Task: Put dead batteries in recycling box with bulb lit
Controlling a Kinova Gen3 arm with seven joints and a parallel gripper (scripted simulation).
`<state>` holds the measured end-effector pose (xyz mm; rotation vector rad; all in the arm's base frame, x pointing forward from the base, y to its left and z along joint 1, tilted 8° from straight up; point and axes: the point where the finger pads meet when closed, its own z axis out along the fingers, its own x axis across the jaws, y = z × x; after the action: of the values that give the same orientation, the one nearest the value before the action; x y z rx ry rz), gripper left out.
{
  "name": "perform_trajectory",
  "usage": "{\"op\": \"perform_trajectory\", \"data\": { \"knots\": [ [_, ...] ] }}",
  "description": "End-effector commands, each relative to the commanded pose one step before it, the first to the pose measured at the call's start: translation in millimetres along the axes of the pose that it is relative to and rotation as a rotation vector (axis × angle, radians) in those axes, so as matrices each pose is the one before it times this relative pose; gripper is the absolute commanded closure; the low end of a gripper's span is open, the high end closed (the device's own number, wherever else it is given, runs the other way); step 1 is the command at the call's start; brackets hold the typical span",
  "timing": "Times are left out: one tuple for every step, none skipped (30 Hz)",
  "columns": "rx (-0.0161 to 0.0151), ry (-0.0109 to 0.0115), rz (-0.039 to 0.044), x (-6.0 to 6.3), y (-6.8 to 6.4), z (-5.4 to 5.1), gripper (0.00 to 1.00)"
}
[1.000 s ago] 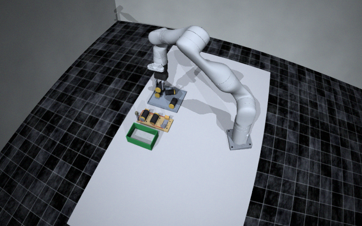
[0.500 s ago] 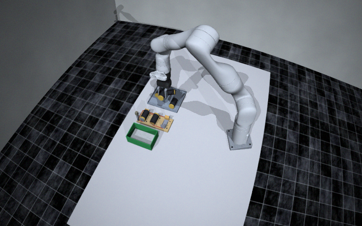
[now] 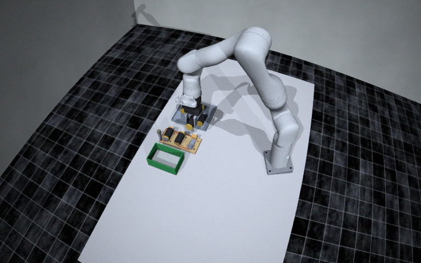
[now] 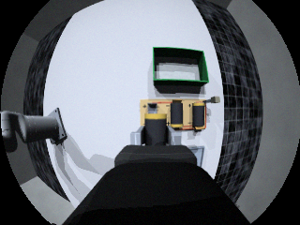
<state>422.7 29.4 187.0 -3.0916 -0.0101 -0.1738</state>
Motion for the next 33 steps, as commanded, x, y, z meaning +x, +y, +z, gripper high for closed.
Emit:
{"op": "perform_trajectory", "data": {
  "knots": [
    [0.01024,0.00751,-0.02136,-4.70,-16.13,-3.97,0.43],
    [0.00000,0.00000,0.00000,-1.07,-1.69,0.00,0.43],
    [-0.00001,0.00000,0.00000,-0.83,-1.33,0.00,0.43],
    [0.00000,0.00000,0.00000,-0.63,-1.00,0.00,0.43],
    [0.00000,0.00000,0.00000,-0.45,-0.71,0.00,0.43],
    [0.00000,0.00000,0.00000,-0.29,-0.45,0.00,0.43],
    [0.00000,0.00000,0.00000,-0.15,-0.24,0.00,0.43],
    [0.00000,0.00000,0.00000,-0.06,-0.09,0.00,0.43],
    [0.00000,0.00000,0.00000,-0.01,-0.01,0.00,0.43],
    [0.00000,0.00000,0.00000,0.00,0.00,0.00,0.43],
    [0.00000,0.00000,0.00000,0.00,0.00,0.00,0.43],
    [0.00000,0.00000,0.00000,0.00,0.00,0.00,0.43],
    [0.00000,0.00000,0.00000,0.00,0.00,0.00,0.43],
    [0.00000,0.00000,0.00000,0.00,0.00,0.00,0.43],
    [0.00000,0.00000,0.00000,0.00,0.00,0.00,0.43],
    [0.00000,0.00000,0.00000,0.00,0.00,0.00,0.43],
    [0.00000,0.00000,0.00000,0.00,0.00,0.00,0.43],
    [0.00000,0.00000,0.00000,0.00,0.00,0.00,0.43],
    [0.00000,0.00000,0.00000,0.00,0.00,0.00,0.43],
    [0.00000,0.00000,0.00000,0.00,0.00,0.00,0.43],
    [0.00000,0.00000,0.00000,0.00,0.00,0.00,0.43],
    [0.00000,0.00000,0.00000,0.00,0.00,0.00,0.43],
    [0.00000,0.00000,0.00000,0.00,0.00,0.00,0.43],
    [0.00000,0.00000,0.00000,0.00,0.00,0.00,0.43],
    [0.00000,0.00000,0.00000,0.00,0.00,0.00,0.43],
    [0.00000,0.00000,0.00000,0.00,0.00,0.00,0.43],
    [0.00000,0.00000,0.00000,0.00,0.00,0.00,0.43],
    [0.00000,0.00000,0.00000,0.00,0.00,0.00,0.43],
    [0.00000,0.00000,0.00000,0.00,0.00,0.00,0.43],
    [0.00000,0.00000,0.00000,0.00,0.00,0.00,0.43],
    [0.00000,0.00000,0.00000,0.00,0.00,0.00,0.43],
    [0.00000,0.00000,0.00000,0.00,0.00,0.00,0.43],
    [0.00000,0.00000,0.00000,0.00,0.00,0.00,0.43]
  ]
}}
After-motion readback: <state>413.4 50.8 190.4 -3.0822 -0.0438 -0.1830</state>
